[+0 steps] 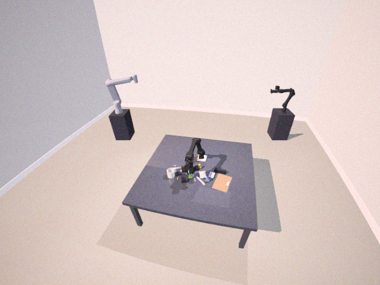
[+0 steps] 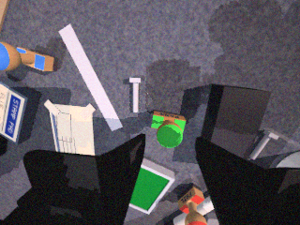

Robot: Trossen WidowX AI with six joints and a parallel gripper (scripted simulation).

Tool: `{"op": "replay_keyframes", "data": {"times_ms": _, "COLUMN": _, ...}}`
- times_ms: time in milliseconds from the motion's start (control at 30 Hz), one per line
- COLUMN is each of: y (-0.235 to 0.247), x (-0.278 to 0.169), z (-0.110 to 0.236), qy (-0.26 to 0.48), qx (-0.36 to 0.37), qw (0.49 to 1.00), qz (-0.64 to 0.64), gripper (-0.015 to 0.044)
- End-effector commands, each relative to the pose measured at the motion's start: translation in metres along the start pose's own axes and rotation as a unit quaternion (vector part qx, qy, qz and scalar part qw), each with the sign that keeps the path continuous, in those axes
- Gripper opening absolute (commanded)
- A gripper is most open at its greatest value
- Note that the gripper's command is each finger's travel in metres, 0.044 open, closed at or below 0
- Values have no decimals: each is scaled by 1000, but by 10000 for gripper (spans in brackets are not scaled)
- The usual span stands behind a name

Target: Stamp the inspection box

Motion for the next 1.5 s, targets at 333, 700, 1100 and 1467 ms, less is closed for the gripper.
{"op": "replay_keyframes", "data": {"times_ms": 333, "y": -1, "x": -2, "z": -24, "qy": 1, "qx": 3, "qw": 1000, "qz": 2, "gripper": 213}}
{"op": "replay_keyframes", "data": {"times_ms": 700, "y": -1, "x": -3, "z": -42, "qy": 2, "qx": 3, "qw": 1000, "qz": 2, "gripper": 213}}
{"op": "replay_keyframes", "data": {"times_ms": 1100, "y": -1, "x": -4, "z": -49, "qy": 1, "qx": 1, "qw": 1000, "qz": 0, "gripper": 200}}
{"op": "replay_keyframes", "data": {"times_ms": 1467, "y": -1, "x": -4, "z": -49, "qy": 1, "qx": 1, "qw": 1000, "qz": 0, "gripper": 126}}
Point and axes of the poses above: the point midway between the two fingers, 35 mm back from their tips, its own z axis back along the fingers, its own y axis across the jaws, x = y × z, the point moved 10 cm from there along z, back along the fingers, and after that the axes turned 5 degrees about z, right-handed, at the moved point
